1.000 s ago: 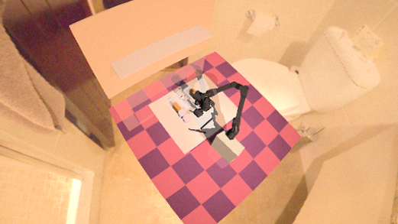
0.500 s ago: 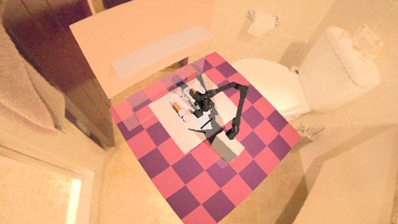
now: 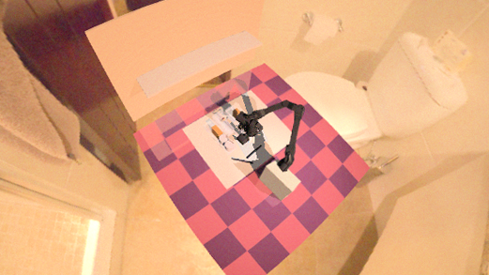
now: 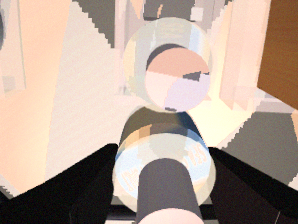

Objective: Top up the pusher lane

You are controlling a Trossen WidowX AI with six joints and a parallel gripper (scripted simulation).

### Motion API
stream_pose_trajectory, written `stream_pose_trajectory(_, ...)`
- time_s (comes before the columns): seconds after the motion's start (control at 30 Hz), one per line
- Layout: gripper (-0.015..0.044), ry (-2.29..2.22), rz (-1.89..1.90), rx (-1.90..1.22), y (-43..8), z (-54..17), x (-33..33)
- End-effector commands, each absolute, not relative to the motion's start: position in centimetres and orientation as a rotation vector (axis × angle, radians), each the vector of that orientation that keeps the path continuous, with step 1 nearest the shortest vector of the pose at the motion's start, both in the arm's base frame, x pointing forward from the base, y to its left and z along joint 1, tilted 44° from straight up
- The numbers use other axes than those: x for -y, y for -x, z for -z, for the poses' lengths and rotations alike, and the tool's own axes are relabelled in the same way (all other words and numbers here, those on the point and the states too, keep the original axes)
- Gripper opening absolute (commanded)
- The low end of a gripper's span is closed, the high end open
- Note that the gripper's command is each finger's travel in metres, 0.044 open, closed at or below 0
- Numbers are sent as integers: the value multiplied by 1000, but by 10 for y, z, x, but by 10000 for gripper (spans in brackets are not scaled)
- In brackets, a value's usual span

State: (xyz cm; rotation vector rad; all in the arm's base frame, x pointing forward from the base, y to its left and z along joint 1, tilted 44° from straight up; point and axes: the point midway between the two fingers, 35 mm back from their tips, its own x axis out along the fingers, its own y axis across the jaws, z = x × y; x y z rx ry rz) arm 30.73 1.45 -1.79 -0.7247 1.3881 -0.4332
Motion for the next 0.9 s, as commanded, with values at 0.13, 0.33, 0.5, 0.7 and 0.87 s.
stream_pose_trajectory(0.13, 0, 724, 434, -1378, -315, 16, -16)
stream_pose_trajectory(0.33, 0, 724, 434, -1378, -317, 16, -17)
stream_pose_trajectory(0.5, 0, 724, 434, -1378, -319, 16, -17)
stream_pose_trajectory(0.7, 0, 724, 434, -1378, -322, 15, -18)
stream_pose_trajectory(0.87, 0, 724, 434, -1378, -324, 15, -18)
